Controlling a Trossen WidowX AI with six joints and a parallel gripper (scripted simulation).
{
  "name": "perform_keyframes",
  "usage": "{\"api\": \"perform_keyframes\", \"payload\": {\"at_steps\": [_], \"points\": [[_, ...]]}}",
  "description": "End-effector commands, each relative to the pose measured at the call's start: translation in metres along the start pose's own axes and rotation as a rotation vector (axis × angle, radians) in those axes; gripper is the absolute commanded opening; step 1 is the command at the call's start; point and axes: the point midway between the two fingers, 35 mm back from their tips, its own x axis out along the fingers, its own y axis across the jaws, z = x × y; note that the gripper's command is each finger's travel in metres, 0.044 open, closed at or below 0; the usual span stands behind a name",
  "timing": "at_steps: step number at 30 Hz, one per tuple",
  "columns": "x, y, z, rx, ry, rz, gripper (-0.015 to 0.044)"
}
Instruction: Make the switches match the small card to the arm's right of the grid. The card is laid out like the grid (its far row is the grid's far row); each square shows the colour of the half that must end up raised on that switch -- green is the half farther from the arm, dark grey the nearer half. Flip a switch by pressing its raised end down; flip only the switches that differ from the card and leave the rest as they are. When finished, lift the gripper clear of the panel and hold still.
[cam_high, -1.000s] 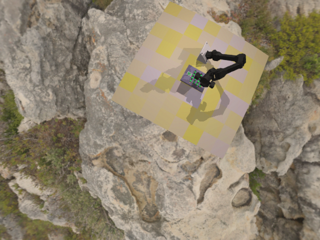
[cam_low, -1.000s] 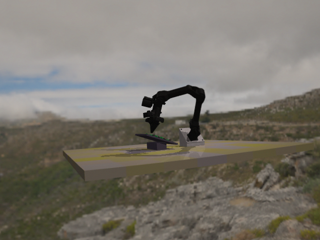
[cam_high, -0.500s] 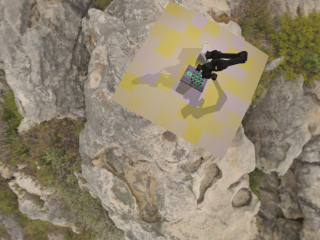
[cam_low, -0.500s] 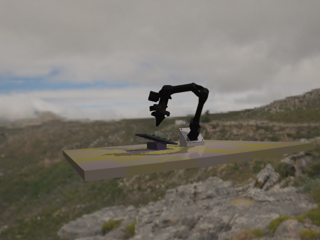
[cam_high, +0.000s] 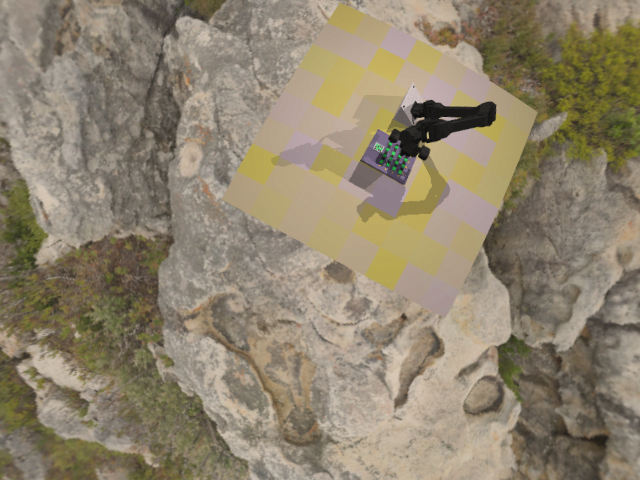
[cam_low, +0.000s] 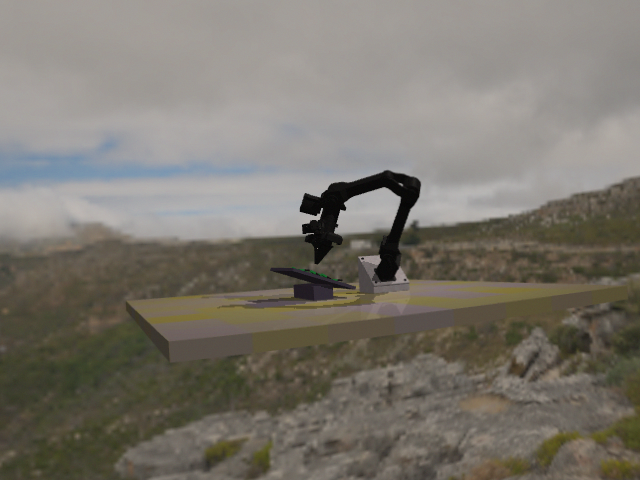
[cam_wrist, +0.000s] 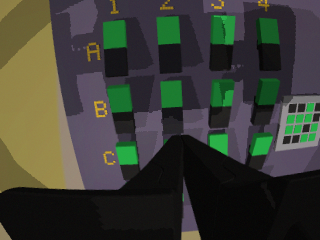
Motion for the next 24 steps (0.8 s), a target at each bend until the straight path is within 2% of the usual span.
{"api": "perform_keyframes", "payload": {"at_steps": [1, 24], "points": [[0.005, 0.001, -0.001, 0.001, -0.008, 0.004, 0.0000], [0.028, 0.002, -0.001, 0.001, -0.009, 0.005, 0.0000]]}}
